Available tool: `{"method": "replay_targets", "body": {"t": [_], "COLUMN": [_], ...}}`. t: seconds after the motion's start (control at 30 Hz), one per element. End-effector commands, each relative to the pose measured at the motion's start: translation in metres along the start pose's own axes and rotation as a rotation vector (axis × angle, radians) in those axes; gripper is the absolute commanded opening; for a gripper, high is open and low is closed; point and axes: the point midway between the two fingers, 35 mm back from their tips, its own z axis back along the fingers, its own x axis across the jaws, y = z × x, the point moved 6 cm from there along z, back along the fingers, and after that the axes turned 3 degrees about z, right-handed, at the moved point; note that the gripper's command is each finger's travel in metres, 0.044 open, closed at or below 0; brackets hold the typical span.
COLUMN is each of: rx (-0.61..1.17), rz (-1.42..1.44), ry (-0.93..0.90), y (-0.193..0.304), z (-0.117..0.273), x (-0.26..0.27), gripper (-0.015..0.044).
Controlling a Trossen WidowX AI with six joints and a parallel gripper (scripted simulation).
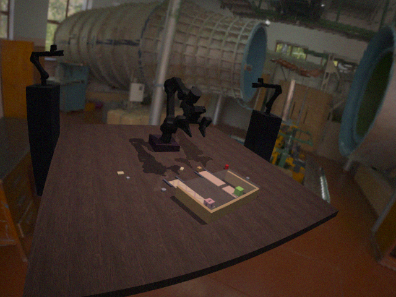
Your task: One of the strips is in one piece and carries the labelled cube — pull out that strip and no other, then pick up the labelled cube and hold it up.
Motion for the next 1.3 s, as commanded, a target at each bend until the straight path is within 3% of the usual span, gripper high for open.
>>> {"method": "replay_targets", "body": {"t": [0.0,0.33,0.73,1.27], "rx": [0.093,0.491,0.881,0.886], "rz": [0.029,0.134,0.199,0.2], "ry": [0.019,0.0,-0.141,-0.144], "y": [-0.011,-0.035,-0.019,-0.004], "z": [-0.013,-0.08,-0.163,-0.176], "x": [-0.009,-0.053,-0.111,-0.11], "gripper": [0.0269,0.0006,0.0,0.0]}}
